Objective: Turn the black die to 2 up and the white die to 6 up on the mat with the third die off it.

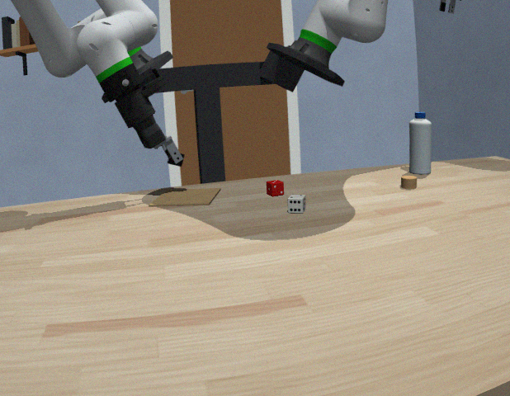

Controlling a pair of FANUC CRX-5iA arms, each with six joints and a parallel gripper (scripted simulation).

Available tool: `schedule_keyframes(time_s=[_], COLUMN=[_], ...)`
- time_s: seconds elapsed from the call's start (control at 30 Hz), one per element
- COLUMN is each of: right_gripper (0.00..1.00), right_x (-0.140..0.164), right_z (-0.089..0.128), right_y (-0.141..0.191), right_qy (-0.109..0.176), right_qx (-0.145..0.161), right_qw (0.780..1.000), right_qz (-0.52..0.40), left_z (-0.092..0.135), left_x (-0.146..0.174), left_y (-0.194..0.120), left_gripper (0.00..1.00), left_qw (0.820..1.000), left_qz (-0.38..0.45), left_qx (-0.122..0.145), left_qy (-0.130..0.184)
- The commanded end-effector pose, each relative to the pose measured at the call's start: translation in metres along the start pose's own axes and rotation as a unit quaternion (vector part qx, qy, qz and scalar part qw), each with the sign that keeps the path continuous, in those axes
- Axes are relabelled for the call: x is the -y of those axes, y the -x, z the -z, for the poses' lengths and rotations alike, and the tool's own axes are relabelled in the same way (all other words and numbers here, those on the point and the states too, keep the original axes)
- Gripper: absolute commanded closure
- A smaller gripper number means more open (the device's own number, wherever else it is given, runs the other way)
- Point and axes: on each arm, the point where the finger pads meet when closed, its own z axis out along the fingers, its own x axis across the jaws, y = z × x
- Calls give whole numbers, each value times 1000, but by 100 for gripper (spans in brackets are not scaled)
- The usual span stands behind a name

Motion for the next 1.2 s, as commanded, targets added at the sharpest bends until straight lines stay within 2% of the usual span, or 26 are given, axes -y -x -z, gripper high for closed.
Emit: schedule_keyframes(time_s=[0.0,0.33,0.5,0.57,0.87,0.97,1.17], right_gripper=[43,43,43,43,43,43,43], right_x=[0,0,0,0,-2,-2,-2], right_z=[1,1,1,1,0,0,0], right_y=[-1,-1,-1,-1,0,-1,-1], right_qy=[-41,-50,-75,-75,-169,-177,-178], right_qx=[30,30,30,30,31,30,30], right_qw=[999,998,997,997,985,984,984], right_qz=[3,3,2,2,-1,-1,-1], left_z=[1,1,1,1,1,1,1], left_x=[0,0,0,0,0,0,0], left_y=[0,0,0,0,0,0,0], left_gripper=[0,0,0,0,0,0,0], left_qw=[1000,1000,1000,1000,1000,1000,1000], left_qz=[0,0,0,0,0,0,0], left_qx=[0,0,0,0,0,0,0], left_qy=[1,1,1,1,1,1,1])
